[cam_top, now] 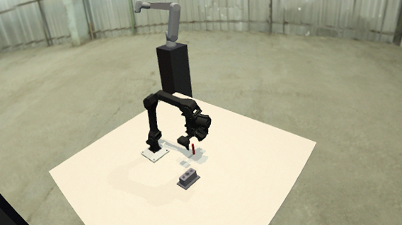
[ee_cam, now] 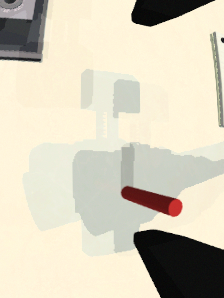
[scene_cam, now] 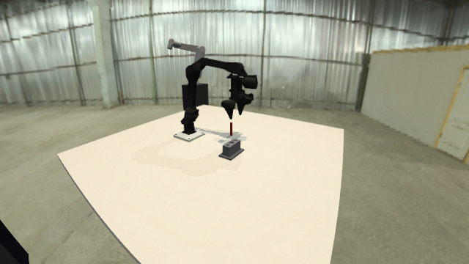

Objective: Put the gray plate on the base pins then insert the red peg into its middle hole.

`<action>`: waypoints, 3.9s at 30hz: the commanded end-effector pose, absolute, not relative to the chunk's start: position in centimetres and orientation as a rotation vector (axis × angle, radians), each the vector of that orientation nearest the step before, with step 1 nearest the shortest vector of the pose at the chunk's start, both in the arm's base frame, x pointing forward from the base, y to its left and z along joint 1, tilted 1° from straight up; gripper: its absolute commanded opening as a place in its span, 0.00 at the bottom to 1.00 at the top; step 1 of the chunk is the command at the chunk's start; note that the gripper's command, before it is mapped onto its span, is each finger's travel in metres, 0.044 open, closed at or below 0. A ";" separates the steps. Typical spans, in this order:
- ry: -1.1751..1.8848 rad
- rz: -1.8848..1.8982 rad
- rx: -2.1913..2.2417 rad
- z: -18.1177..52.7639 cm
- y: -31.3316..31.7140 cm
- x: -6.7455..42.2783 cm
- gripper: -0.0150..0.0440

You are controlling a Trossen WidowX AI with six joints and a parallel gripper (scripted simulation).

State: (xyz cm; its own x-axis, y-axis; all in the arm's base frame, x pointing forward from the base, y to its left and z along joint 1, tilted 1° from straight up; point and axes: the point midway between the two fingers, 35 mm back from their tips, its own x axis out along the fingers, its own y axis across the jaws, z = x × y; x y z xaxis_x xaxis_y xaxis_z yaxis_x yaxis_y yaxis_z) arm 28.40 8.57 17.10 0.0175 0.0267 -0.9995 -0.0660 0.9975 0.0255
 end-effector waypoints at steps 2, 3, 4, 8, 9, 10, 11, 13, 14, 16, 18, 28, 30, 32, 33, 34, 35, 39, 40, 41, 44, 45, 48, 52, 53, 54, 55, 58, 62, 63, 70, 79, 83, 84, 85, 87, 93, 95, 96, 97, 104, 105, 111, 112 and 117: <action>1.487 -0.472 0.543 17.2 12.2 23.7 1.00; 1.481 -0.502 0.572 17.2 12.5 23.3 1.00; 1.473 -0.537 0.607 17.1 12.6 23.1 1.00; 1.434 -0.680 0.749 17.0 13.2 22.1 1.00; 1.422 -0.718 0.787 17.0 13.3 22.0 1.00; 1.415 -0.738 0.807 17.0 13.3 21.9 1.00; 1.414 -0.743 0.812 17.0 13.4 21.8 1.00; 1.414 -0.743 0.812 17.0 13.5 21.8 1.00; 1.414 -0.743 0.812 17.0 13.6 21.7 1.00; 1.414 -0.743 0.812 17.0 13.6 21.7 1.00; 1.414 -0.743 0.812 17.0 13.6 21.7 1.00; 1.414 -0.743 0.812 17.0 13.6 21.7 1.00; 1.414 -0.743 0.812 16.4 13.6 21.8 1.00; 1.414 -0.743 0.812 14.9 13.7 21.8 1.00; 1.414 -0.743 0.812 14.4 13.7 21.8 1.00; 1.414 -0.743 0.812 14.3 13.7 21.8 1.00; 1.414 -0.743 0.812 14.3 13.7 21.8 1.00; 1.414 -0.743 0.812 13.5 13.7 21.8 1.00; 1.414 -0.743 0.812 13.1 13.7 21.9 1.00; 1.414 -0.743 0.812 12.8 13.7 21.9 1.00; 1.414 -0.743 0.812 12.7 13.7 21.9 1.00; 1.414 -0.743 0.812 12.6 13.8 21.9 1.00; 1.414 -0.743 0.812 12.2 13.8 21.9 1.00; 1.414 -0.743 0.812 11.5 13.8 22.0 1.00; 1.414 -0.743 0.812 11.4 13.8 22.0 1.00; 1.414 -0.743 0.812 11.2 13.8 22.0 1.00; 1.414 -0.743 0.812 11.0 13.9 22.0 1.00; 1.414 -0.743 0.812 10.5 13.9 22.0 1.00; 1.414 -0.743 0.812 9.9 13.9 22.0 1.00; 1.414 -0.743 0.812 9.7 13.9 22.0 1.00; 1.414 -0.743 0.812 8.6 13.9 22.0 1.00; 1.414 -0.743 0.812 7.3 13.9 21.9 1.00; 1.414 -0.743 0.812 7.2 13.9 21.9 0.87; 1.414 -0.743 0.812 7.2 13.9 21.9 0.82; 1.414 -0.743 0.812 7.2 13.9 21.9 0.78; 1.414 -0.743 0.812 7.2 13.9 21.9 0.69; 1.414 -0.743 0.812 7.2 13.9 21.9 0.42; 1.414 -0.743 0.812 7.2 13.9 21.9 0.33; 1.414 -0.743 0.812 7.2 13.9 21.9 0.29; 1.414 -0.743 0.812 7.2 13.9 21.9 0.25; 1.414 -0.743 0.812 7.2 13.9 21.9 0.25; 1.414 -0.743 0.812 7.2 13.9 21.9 0.25; 1.414 -0.743 0.812 7.2 13.9 21.9 0.25; 1.414 -0.743 0.812 7.2 13.9 21.9 0.25; 1.414 -0.743 0.812 7.5 13.9 22.0 0.25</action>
State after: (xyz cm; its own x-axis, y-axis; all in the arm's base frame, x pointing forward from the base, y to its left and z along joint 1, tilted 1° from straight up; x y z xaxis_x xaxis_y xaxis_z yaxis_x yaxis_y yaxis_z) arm 21.87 13.93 7.28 0.0276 0.0356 -0.9990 0.8382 0.5438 0.0425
